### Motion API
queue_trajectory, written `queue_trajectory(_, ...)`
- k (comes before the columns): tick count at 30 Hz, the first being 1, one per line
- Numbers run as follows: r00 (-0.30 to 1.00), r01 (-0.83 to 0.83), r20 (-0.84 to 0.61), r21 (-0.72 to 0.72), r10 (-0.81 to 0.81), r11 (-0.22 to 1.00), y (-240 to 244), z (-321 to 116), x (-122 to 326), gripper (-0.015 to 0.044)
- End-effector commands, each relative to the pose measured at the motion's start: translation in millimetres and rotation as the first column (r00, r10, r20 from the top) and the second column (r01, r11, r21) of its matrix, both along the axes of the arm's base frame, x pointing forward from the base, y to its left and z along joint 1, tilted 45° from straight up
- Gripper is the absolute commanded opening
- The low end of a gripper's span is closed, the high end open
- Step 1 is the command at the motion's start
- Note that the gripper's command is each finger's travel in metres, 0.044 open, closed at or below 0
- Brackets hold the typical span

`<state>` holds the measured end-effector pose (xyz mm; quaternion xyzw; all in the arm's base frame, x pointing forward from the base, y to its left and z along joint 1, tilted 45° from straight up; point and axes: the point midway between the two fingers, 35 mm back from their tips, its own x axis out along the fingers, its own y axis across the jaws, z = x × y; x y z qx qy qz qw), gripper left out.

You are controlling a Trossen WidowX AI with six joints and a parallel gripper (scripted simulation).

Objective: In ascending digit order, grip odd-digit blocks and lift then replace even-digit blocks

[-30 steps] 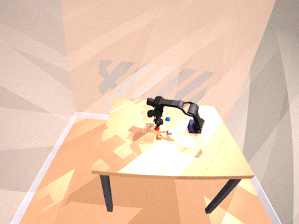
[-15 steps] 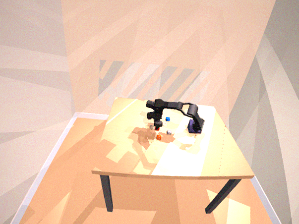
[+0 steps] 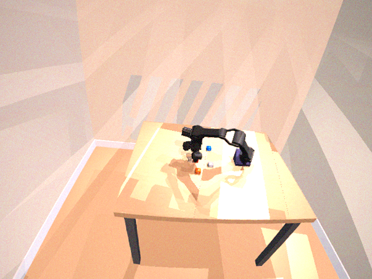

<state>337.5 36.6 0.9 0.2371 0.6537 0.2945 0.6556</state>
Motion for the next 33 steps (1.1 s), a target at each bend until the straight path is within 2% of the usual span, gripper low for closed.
queue_trajectory(1,1.000,0.004,-0.004,0.004,-0.004,1.000,0.7,-0.3,0.0,0.0164)
queue_trajectory(3,1.000,0.004,-0.004,0.004,-0.004,1.000,0.7,-0.3,0.0,0.0120)
queue_trajectory(33,1.000,0.004,-0.004,0.004,-0.004,1.000,0.7,-0.3,0.0,0.0120)
